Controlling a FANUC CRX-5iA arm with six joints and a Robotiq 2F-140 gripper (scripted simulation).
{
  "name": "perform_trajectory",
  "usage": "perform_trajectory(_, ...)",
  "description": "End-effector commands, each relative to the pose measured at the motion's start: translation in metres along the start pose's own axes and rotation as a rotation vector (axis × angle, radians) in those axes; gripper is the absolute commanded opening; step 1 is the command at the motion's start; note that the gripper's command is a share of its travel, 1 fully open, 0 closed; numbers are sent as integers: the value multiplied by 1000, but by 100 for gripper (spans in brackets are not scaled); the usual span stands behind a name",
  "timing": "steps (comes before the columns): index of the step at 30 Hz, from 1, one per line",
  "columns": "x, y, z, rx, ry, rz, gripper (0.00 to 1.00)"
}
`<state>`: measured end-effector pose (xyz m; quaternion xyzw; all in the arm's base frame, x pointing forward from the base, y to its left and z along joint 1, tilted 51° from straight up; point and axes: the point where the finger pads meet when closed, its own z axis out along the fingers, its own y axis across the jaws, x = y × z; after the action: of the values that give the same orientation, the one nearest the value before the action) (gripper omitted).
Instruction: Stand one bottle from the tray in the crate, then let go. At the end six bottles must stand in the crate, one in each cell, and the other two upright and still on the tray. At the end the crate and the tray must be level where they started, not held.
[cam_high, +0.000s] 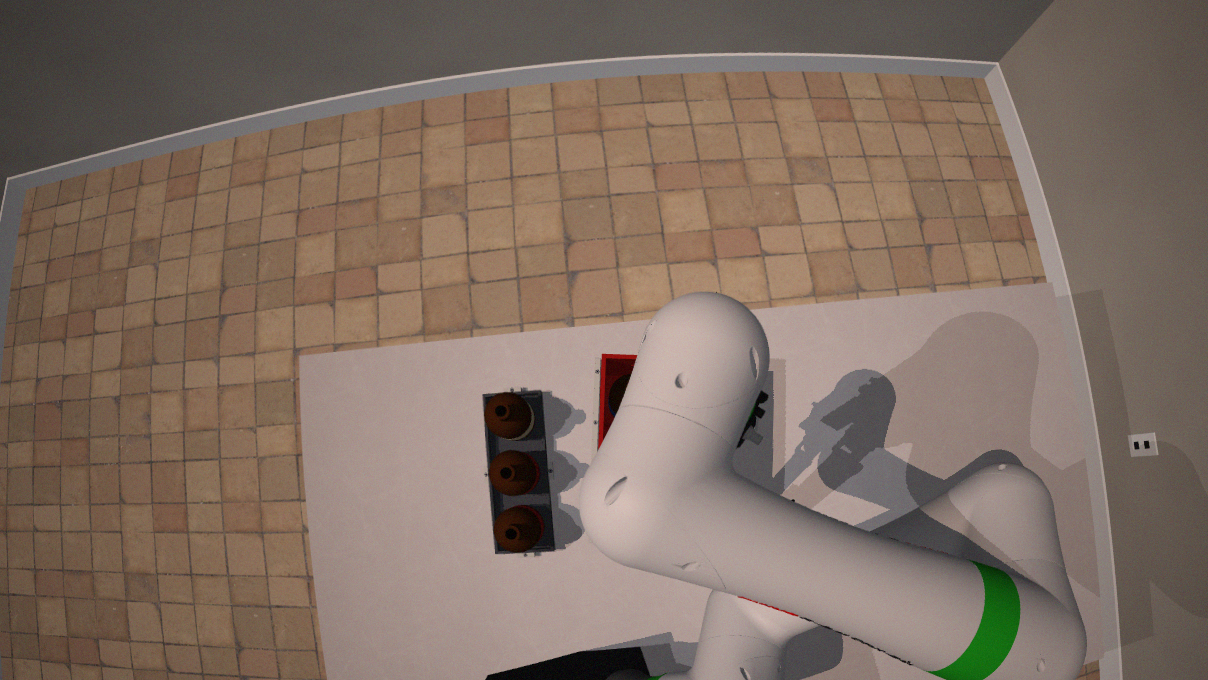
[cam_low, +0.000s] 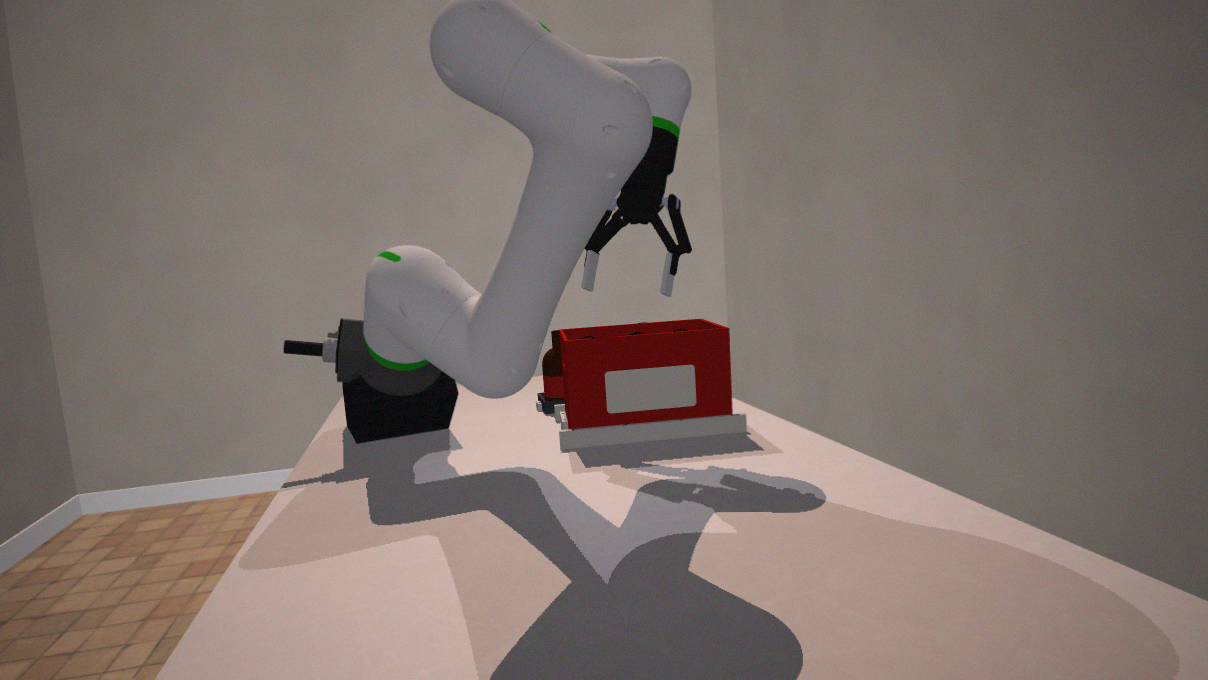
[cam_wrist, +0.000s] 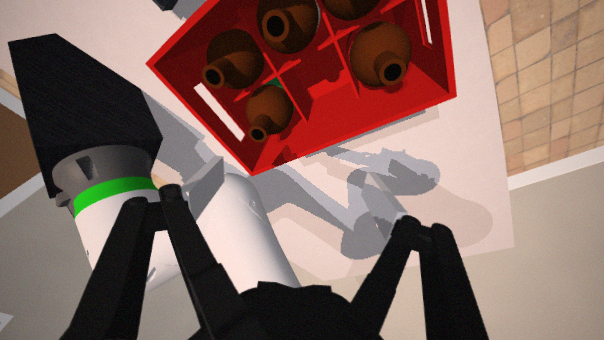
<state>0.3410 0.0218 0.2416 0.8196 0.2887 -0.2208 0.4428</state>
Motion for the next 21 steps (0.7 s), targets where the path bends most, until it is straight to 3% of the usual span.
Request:
perform_trajectory(1,14,5,-4,-39,152,75,100)
perform_trajectory(3,20,6,-7,-48,215,103,100)
perform_trajectory(6,20,6,-7,-49,218,104,100)
perform_trajectory(9,31,8,-15,-59,322,146,100)
perform_trajectory(13,32,9,-15,-60,331,150,100)
perform_trajectory(14,32,9,-15,-60,331,150,0)
perform_trajectory(21,32,9,-15,-60,331,150,0)
